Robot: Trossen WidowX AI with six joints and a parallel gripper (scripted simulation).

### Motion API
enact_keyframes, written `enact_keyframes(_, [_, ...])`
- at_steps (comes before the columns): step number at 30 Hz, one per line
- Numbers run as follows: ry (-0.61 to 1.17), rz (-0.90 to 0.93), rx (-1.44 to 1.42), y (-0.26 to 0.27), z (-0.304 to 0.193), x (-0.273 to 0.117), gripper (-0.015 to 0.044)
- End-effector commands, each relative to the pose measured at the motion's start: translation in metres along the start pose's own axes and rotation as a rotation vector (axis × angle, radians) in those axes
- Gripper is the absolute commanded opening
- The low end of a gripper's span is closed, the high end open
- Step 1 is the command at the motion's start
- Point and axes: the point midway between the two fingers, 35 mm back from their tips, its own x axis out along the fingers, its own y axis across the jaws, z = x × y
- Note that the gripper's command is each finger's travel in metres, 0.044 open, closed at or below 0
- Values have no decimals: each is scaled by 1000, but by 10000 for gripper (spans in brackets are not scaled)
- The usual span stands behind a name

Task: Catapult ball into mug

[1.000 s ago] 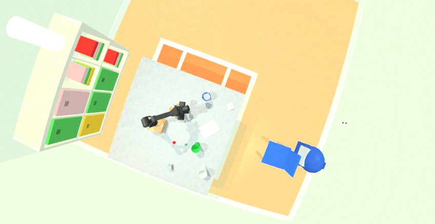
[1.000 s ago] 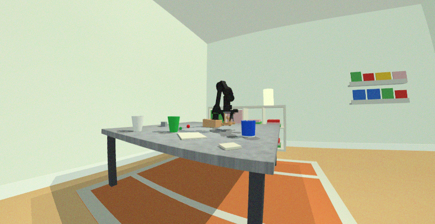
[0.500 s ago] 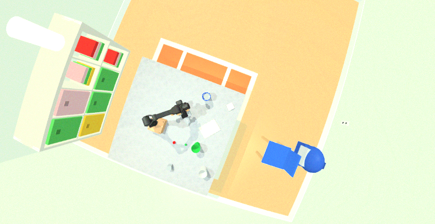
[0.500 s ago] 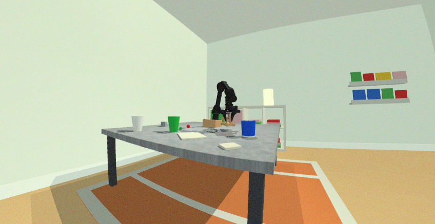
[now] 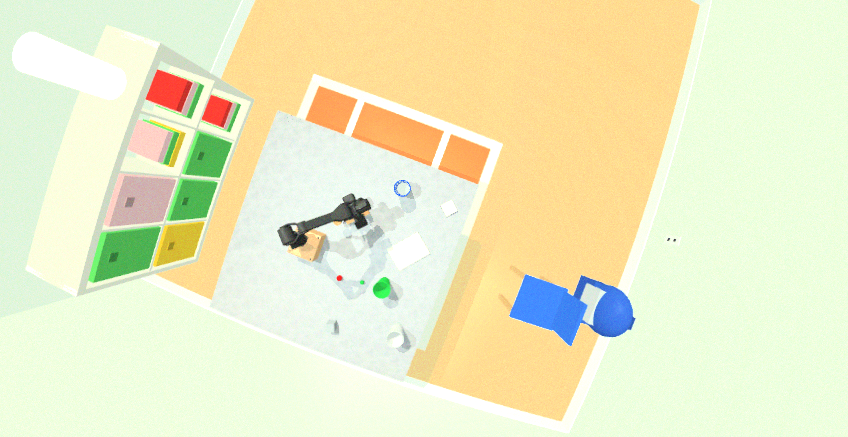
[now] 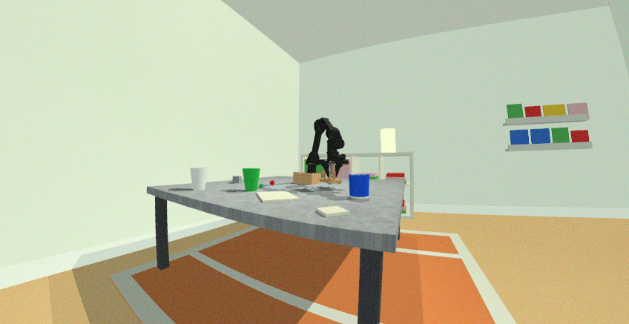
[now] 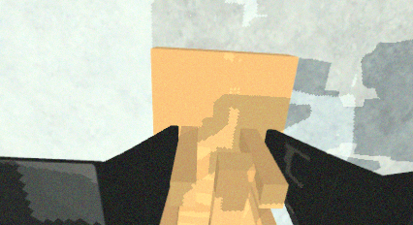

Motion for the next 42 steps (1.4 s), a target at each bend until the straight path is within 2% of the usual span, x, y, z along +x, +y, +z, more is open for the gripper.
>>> enact_keyframes(1, [-2,1,-3,0,0,5,0])
enact_keyframes(21, [-2,1,-4,1,0,38,0])
enact_keyframes(27, [3,1,-6,1,-1,35,0])
enact_keyframes(40, [3,1,-6,1,-1,35,341])
enact_keyframes(42, [3,0,-6,1,1,25,394])
